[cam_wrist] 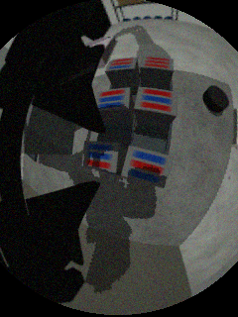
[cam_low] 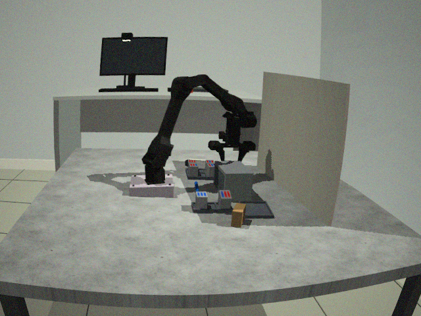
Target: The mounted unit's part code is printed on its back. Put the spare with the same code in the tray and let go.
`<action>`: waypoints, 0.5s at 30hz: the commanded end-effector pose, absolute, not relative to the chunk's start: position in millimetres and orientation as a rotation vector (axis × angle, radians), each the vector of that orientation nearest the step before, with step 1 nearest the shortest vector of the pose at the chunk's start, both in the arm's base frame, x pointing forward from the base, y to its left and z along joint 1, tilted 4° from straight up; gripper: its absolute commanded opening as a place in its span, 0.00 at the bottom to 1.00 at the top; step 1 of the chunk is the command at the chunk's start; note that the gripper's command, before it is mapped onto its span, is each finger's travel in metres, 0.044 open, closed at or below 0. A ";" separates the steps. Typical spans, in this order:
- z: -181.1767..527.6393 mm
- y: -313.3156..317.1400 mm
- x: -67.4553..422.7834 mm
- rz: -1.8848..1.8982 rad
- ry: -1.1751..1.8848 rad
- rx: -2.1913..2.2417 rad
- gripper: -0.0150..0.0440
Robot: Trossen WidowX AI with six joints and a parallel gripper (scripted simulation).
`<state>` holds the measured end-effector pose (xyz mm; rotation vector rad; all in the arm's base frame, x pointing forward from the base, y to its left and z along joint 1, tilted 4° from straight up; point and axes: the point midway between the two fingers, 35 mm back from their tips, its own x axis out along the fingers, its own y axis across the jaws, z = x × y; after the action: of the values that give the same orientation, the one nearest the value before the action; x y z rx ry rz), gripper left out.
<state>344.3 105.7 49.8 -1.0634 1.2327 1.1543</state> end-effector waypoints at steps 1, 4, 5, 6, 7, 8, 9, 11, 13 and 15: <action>42.9 106.6 343.0 1.156 1.233 -1.058 0.76; 38.0 106.8 342.6 1.156 1.233 -1.058 0.76; 36.3 106.9 342.5 1.156 1.233 -1.058 0.76; 34.7 107.0 342.4 1.156 1.233 -1.058 0.76; 33.1 107.1 342.2 1.156 1.233 -1.058 0.76; 31.5 107.1 342.1 1.156 1.234 -1.058 0.76; 29.8 107.2 341.9 1.156 1.234 -1.058 0.76; 26.6 107.3 341.5 1.156 1.234 -1.058 0.76; 23.4 107.4 341.1 1.156 1.234 -1.058 0.76; 20.2 107.5 340.7 1.156 1.234 -1.058 0.76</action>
<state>342.3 106.9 25.4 -1.0633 1.2329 1.1545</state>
